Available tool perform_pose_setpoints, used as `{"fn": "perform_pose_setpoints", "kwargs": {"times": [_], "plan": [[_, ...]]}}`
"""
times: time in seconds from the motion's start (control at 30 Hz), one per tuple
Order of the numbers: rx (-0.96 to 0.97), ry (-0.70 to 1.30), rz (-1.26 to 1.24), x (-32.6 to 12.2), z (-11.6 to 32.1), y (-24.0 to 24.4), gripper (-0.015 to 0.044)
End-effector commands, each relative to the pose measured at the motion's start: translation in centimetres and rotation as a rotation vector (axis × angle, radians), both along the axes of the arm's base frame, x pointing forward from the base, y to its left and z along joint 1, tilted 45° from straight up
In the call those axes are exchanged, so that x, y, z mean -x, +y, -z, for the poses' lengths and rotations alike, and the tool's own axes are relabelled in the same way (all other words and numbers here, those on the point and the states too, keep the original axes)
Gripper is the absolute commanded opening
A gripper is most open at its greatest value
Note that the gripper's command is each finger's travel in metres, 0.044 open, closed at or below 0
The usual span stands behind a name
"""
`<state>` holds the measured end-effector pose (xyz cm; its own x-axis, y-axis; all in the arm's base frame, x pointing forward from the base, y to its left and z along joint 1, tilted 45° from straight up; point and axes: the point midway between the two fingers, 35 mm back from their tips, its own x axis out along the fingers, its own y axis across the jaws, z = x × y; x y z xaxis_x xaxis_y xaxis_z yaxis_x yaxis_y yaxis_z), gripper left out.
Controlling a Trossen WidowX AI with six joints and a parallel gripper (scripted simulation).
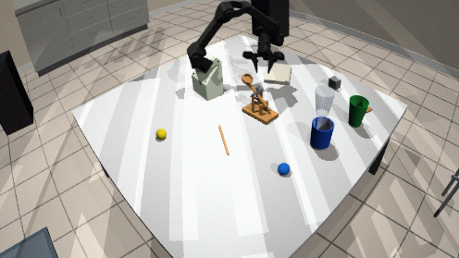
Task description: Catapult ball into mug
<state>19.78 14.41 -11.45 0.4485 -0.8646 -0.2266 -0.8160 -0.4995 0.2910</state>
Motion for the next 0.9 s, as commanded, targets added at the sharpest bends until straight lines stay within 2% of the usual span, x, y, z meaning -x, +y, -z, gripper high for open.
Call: {"fn": "perform_pose_setpoints", "kwargs": {"times": [0.0, 0.13, 0.87], "plan": [[-0.083, -0.059, 0.038, -1.3, -0.1, 1.0, 0.0341], [-0.162, -0.116, 0.088, -2.8, -0.2, 1.6, 0.0440], [-0.635, -0.494, 0.345, -13.3, -3.1, 6.0, 0.0440]]}}
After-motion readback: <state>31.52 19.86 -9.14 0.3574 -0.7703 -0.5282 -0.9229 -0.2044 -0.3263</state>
